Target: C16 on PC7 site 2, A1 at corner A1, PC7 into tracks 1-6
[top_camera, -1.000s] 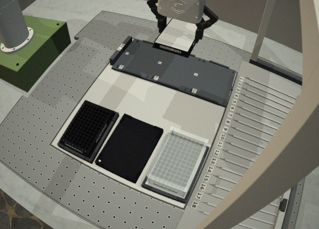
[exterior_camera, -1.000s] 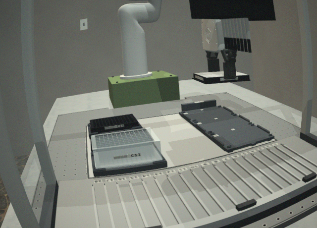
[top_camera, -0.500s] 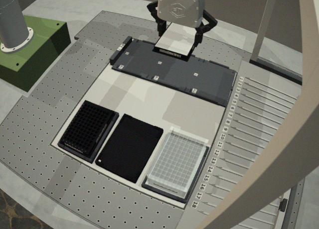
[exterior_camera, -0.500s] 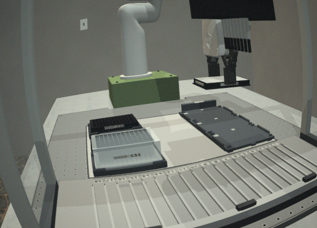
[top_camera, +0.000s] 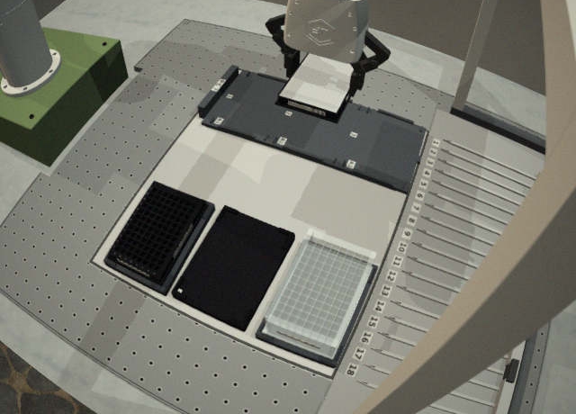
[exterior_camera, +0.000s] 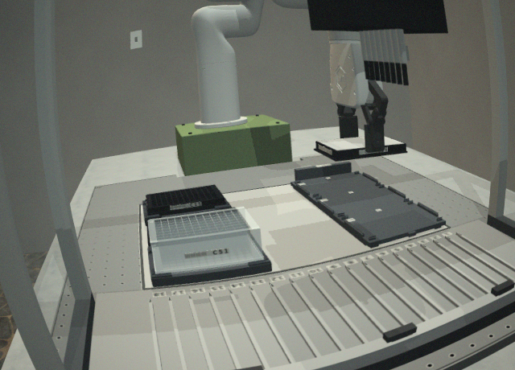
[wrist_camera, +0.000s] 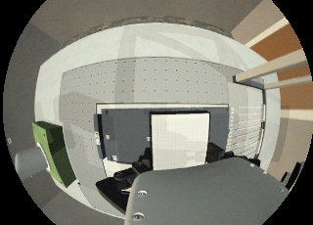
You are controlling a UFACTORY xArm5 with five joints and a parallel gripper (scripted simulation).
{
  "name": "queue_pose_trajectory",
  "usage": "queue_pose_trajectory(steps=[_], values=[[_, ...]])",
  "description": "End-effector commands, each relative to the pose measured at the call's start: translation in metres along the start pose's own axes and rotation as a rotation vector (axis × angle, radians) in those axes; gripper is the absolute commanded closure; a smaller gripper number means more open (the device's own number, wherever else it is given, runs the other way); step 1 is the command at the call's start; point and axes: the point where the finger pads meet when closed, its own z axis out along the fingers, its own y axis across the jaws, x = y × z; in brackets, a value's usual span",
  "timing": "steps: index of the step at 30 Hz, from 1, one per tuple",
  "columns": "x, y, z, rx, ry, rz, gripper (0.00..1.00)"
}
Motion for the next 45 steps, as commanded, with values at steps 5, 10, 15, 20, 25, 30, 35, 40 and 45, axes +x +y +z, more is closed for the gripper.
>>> queue_pose_trajectory(steps=[5,10,15,20,25,30,35,40,45], values=[[0.001,0.002,0.011,-0.004,0.001,0.0,1.0],[0.001,0.002,0.016,-0.004,0.001,0.0,1.0],[0.001,0.001,0.025,-0.004,0.001,0.0,1.0],[0.001,0.001,0.033,-0.004,0.001,0.0,1.0],[0.001,0.001,0.04,-0.004,0.001,0.0,1.0],[0.001,0.001,0.046,-0.004,0.001,0.0,1.0],[0.001,0.001,0.055,-0.004,0.001,0.0,1.0],[0.001,0.001,0.062,-0.004,0.001,0.0,1.0],[0.001,0.001,0.062,-0.004,0.001,0.0,1.0]])
